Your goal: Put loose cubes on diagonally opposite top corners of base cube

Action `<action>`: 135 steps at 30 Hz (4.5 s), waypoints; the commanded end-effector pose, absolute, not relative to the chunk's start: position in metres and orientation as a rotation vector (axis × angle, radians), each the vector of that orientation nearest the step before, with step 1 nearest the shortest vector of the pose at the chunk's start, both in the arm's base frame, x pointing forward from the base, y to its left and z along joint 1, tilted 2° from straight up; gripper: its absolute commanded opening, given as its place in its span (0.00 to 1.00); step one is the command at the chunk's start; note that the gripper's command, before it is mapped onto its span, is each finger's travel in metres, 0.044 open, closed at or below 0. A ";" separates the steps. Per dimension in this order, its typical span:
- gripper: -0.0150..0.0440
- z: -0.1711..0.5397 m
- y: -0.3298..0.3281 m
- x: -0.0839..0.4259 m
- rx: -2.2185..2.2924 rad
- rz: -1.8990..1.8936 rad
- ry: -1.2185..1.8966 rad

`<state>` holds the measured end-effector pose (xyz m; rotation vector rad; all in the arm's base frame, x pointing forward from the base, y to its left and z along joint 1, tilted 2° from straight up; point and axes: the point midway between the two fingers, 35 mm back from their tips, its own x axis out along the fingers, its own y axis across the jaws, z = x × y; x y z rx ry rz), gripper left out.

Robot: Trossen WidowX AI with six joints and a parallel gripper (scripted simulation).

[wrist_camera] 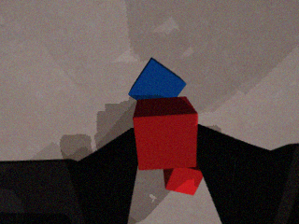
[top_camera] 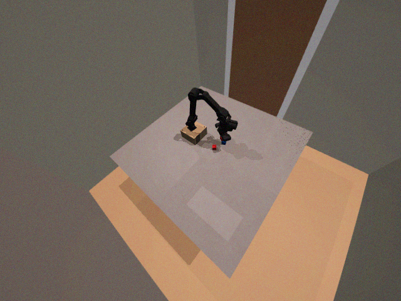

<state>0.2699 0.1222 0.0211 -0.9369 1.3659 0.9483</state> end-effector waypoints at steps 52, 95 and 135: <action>0.60 0.016 0.120 0.269 -0.943 0.956 1.366; 0.70 -0.011 0.037 0.261 -0.666 0.669 1.481; 0.43 -0.032 0.042 0.271 -0.649 0.651 1.426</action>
